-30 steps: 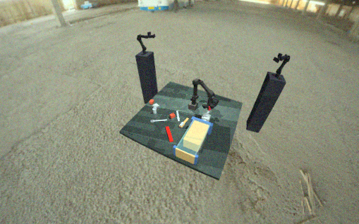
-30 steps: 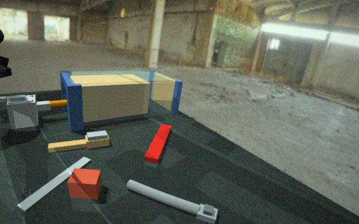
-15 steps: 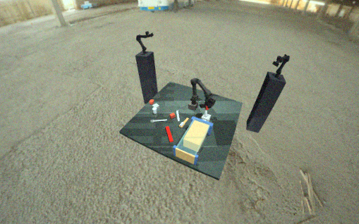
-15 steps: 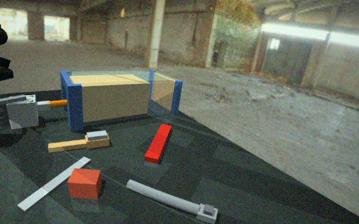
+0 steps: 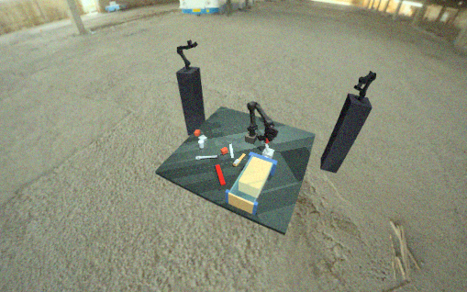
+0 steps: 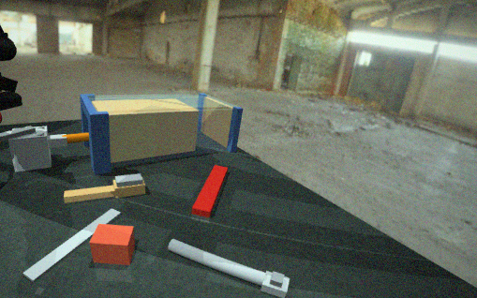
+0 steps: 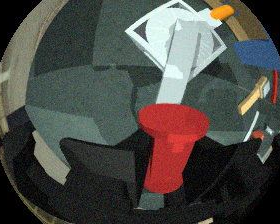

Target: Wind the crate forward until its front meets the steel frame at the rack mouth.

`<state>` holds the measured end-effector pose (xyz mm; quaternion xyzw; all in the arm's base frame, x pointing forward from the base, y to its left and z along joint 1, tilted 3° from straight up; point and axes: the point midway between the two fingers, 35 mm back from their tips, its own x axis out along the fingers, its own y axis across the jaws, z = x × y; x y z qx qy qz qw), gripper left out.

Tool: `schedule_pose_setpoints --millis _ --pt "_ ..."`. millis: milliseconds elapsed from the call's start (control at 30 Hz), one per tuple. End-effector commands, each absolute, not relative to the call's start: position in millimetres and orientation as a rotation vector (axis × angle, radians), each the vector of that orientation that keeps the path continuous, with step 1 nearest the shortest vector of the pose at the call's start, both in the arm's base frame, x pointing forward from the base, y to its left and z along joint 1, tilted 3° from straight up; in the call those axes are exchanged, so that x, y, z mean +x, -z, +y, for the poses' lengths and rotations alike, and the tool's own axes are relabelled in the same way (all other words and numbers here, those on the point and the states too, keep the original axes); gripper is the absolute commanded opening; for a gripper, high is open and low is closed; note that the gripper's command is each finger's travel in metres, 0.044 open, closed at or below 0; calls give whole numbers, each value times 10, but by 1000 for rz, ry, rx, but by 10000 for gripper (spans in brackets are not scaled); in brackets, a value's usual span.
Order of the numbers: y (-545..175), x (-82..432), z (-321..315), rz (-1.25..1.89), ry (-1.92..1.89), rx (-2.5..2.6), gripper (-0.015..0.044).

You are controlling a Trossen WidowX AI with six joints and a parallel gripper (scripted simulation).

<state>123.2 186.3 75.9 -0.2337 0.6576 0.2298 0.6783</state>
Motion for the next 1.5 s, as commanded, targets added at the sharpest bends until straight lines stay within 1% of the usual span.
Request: schedule_pose_setpoints --millis 0,1467 --pt "-755 1279 1734 1476 -486 -536 0" --pt "-783 1718 1380 1472 -482 -540 0"
